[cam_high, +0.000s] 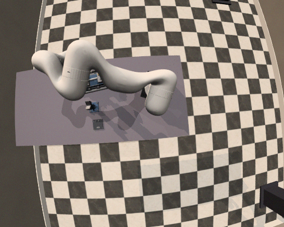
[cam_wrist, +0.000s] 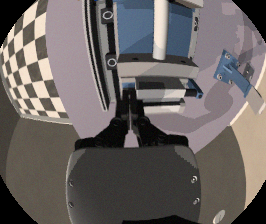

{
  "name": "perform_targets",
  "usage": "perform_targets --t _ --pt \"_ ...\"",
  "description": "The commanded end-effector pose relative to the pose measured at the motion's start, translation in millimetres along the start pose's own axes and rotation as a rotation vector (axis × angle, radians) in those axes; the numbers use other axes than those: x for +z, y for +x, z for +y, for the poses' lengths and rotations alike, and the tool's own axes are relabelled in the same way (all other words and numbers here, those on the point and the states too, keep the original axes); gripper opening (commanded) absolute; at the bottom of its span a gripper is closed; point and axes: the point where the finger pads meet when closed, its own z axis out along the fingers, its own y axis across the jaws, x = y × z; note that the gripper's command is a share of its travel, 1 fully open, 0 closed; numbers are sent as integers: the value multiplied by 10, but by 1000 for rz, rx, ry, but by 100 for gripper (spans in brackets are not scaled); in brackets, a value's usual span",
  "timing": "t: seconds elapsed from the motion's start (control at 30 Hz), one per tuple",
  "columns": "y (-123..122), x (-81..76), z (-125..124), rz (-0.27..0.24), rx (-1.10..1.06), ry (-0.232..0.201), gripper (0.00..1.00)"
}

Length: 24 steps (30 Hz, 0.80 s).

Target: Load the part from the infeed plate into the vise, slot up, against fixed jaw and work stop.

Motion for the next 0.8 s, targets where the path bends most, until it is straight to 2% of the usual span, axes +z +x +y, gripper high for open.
perform_targets --t 0.0,0.77 --pt "-5 -5 19 1 -1 -4 0" --pt "-5 -5 26 1 -1 -4 0"
